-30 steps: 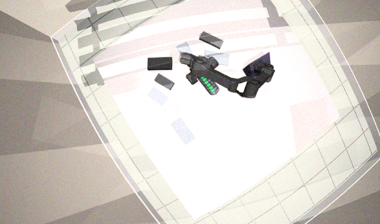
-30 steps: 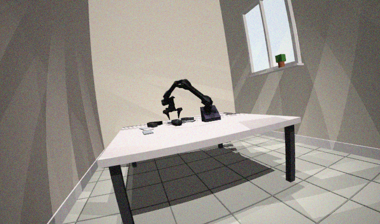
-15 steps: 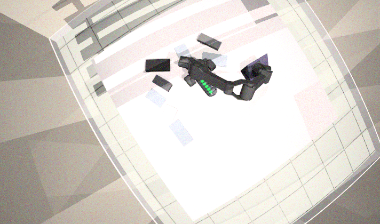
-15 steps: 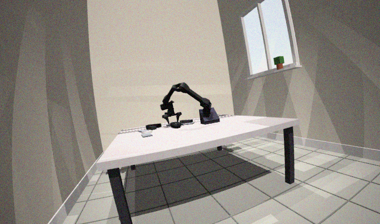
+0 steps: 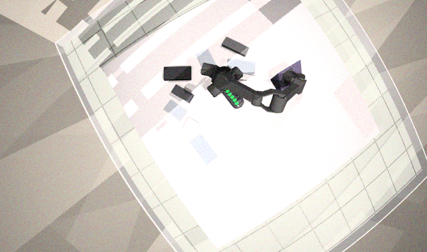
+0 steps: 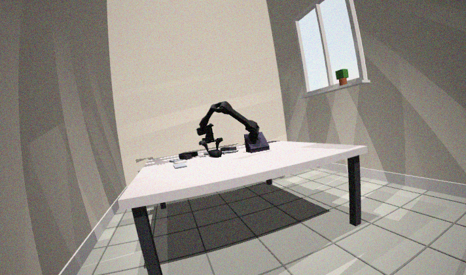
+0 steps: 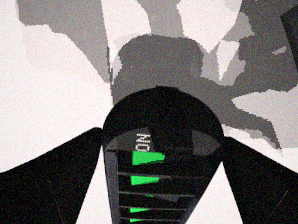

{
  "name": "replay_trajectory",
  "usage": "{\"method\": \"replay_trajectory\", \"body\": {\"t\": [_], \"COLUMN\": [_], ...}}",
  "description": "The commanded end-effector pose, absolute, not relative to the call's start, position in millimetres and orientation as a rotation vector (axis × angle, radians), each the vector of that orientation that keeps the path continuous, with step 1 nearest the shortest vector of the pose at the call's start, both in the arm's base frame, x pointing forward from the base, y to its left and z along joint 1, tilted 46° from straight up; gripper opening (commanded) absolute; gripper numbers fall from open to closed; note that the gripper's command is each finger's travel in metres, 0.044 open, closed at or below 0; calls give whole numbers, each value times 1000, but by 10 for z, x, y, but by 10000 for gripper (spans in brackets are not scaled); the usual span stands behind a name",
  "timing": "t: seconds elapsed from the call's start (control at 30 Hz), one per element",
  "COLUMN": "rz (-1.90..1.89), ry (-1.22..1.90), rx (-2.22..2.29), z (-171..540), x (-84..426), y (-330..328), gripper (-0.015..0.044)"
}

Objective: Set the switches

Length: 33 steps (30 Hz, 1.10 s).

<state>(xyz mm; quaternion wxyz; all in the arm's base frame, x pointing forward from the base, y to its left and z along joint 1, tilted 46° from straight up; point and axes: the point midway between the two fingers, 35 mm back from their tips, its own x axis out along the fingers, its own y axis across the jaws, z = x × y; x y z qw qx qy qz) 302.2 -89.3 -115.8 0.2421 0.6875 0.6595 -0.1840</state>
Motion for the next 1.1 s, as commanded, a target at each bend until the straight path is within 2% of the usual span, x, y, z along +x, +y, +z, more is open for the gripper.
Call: {"method": "replay_trajectory", "body": {"t": [0.0,1.07], "rz": [-507,-535], "ry": [1802,1781], "rx": [1886,1867], "z": [-1161,-947], "x": [3023,3003], "y": [-891,-971], "gripper": [325,335]}}
